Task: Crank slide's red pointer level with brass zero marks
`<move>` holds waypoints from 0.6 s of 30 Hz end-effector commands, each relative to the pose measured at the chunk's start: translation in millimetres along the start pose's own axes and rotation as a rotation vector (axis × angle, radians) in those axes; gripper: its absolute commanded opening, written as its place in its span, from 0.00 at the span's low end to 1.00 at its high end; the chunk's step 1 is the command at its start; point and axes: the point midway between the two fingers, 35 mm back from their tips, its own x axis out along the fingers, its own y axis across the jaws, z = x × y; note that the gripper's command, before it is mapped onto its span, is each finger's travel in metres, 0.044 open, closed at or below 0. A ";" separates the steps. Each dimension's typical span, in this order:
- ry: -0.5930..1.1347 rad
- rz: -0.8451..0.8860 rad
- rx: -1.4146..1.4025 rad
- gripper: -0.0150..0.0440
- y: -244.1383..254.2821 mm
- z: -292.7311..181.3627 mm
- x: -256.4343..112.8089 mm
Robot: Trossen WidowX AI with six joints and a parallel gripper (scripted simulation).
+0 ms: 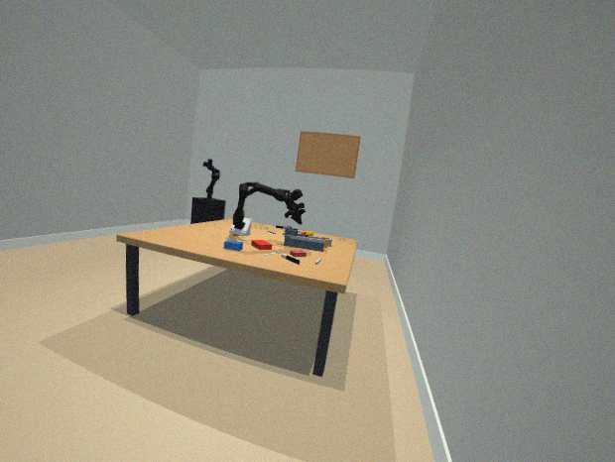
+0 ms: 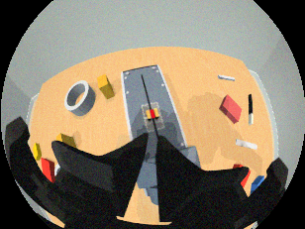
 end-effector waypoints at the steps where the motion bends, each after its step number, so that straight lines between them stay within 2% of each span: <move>1: 0.000 0.005 -0.004 0.25 0.7 -0.3 0.3; 18: 0.000 0.001 0.000 0.25 0.1 0.0 0.0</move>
